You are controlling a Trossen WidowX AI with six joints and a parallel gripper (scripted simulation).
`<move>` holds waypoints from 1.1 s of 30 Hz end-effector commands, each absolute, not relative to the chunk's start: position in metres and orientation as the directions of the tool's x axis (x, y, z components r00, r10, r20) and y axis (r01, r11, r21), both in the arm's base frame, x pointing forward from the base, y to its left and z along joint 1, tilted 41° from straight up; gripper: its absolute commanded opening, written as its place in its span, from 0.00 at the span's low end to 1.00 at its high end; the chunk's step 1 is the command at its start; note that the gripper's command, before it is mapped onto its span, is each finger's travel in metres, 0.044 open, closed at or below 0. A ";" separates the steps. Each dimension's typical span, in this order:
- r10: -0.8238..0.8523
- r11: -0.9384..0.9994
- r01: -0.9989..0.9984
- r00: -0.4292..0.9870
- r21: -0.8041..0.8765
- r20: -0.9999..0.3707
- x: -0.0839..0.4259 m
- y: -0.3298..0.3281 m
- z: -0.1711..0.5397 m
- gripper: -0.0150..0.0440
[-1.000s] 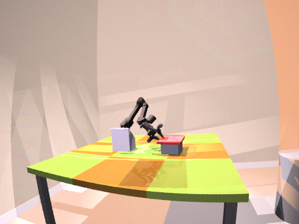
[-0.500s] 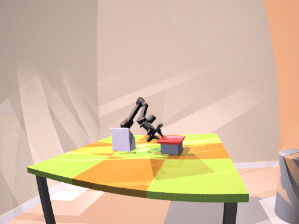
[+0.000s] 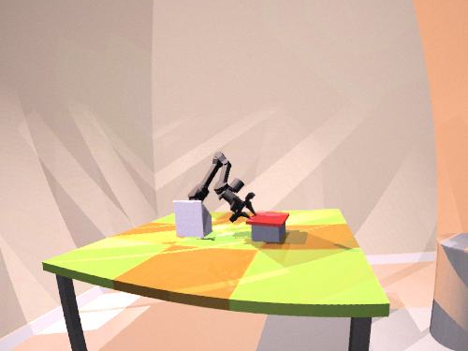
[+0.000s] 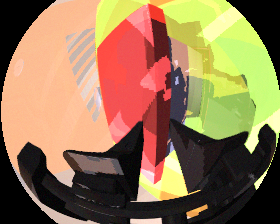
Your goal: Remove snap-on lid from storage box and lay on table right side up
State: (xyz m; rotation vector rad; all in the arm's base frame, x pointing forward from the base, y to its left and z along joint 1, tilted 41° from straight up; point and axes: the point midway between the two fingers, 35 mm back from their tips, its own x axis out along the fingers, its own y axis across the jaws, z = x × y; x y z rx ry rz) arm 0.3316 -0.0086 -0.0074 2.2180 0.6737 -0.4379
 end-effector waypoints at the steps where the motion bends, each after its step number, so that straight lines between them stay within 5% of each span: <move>1: 0.327 -0.568 0.587 0.804 0.577 -0.497 0.332 -0.010 -0.006 0.25; 33: 0.326 -0.570 0.587 0.804 0.575 -0.497 0.332 -0.013 -0.004 0.25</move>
